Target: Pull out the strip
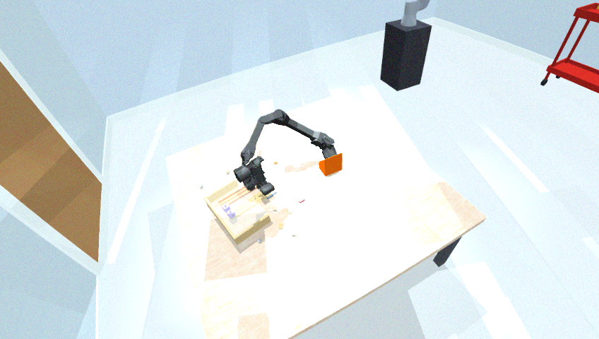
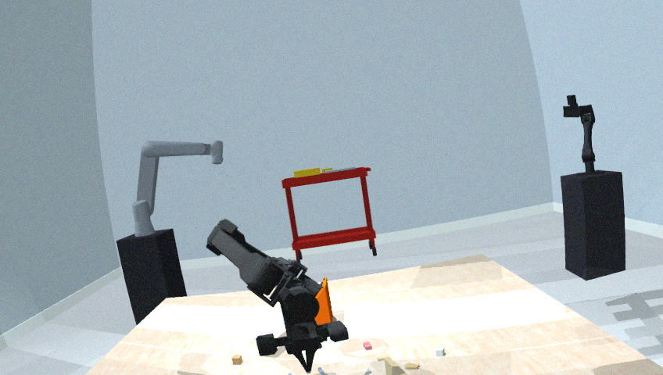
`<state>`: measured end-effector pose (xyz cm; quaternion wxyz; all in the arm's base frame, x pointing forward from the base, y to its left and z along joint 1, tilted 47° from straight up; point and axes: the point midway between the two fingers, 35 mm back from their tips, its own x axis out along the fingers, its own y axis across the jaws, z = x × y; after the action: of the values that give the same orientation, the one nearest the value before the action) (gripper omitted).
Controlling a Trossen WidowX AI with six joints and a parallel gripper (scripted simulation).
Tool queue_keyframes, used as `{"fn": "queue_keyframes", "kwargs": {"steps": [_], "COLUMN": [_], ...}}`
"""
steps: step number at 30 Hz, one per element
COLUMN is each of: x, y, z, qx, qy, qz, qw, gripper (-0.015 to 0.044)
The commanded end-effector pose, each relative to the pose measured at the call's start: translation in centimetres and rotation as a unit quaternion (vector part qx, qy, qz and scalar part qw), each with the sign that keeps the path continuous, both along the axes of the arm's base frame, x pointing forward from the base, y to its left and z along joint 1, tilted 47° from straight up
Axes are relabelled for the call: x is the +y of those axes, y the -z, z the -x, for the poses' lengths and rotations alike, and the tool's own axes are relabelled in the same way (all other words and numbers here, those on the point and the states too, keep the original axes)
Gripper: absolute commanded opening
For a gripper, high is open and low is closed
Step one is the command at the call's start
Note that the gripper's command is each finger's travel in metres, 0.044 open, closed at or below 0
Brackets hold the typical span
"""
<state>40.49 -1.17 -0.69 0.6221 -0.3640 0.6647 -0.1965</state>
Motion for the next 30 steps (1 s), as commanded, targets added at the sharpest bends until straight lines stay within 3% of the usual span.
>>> {"fn": "queue_keyframes", "kwargs": {"steps": [1, 30], "x": [-0.5, -1.8], "y": [0.5, 1.5], "z": [0.1, 0.3], "qx": [0.004, 0.004], "qy": [-0.002, -0.002], "qz": [0.002, 0.004], "qw": [1.0, 1.0], "gripper": [0.0, 0.0]}}
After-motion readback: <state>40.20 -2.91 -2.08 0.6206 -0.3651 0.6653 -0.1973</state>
